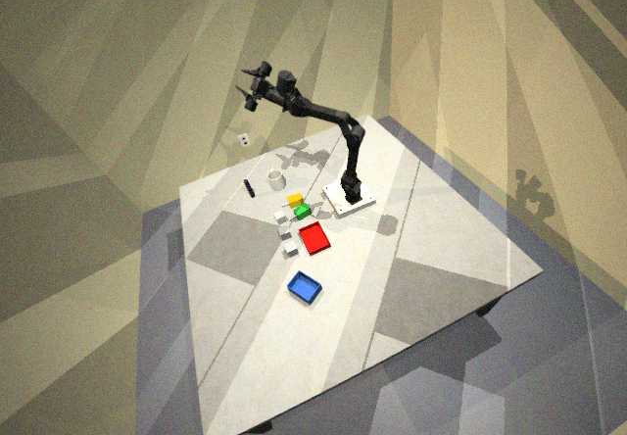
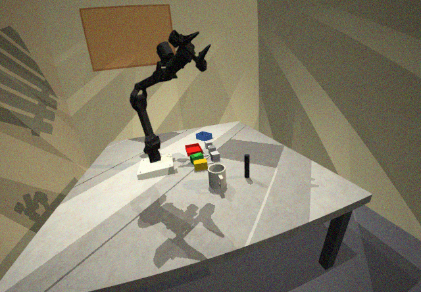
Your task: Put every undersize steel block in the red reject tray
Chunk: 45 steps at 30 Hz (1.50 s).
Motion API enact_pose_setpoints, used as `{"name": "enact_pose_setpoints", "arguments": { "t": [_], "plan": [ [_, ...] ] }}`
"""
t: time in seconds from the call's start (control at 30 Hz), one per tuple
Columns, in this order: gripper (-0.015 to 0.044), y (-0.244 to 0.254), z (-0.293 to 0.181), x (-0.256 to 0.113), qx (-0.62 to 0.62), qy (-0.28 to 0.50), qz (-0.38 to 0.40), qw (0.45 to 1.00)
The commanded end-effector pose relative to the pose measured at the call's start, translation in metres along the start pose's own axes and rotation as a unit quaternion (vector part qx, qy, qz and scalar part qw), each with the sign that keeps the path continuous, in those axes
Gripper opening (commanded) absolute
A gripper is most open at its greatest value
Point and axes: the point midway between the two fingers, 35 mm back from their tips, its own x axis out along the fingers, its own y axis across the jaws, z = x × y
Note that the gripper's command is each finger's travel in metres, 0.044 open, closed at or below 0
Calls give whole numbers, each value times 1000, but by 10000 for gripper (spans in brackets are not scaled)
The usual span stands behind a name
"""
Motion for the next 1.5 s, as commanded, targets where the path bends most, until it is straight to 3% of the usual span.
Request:
{"name": "enact_pose_setpoints", "arguments": {
  "t": [0.0, 0.33, 0.67, 0.9, 1.1, 1.3, 1.47],
  "plan": [
    [300, 71, -24, -1, 204, 70, 88, 972],
    [300, 194, -68, -38, 510, 271, 162, 800],
    [300, 295, -105, -113, 677, 496, 92, 536],
    [300, 346, -123, -182, 704, 622, -40, 340],
    [300, 378, -134, -246, 673, 687, -199, 190],
    [300, 390, -146, -313, 599, 693, -392, 78],
    [300, 387, -155, -360, 531, 654, -539, 26]
  ]
}}
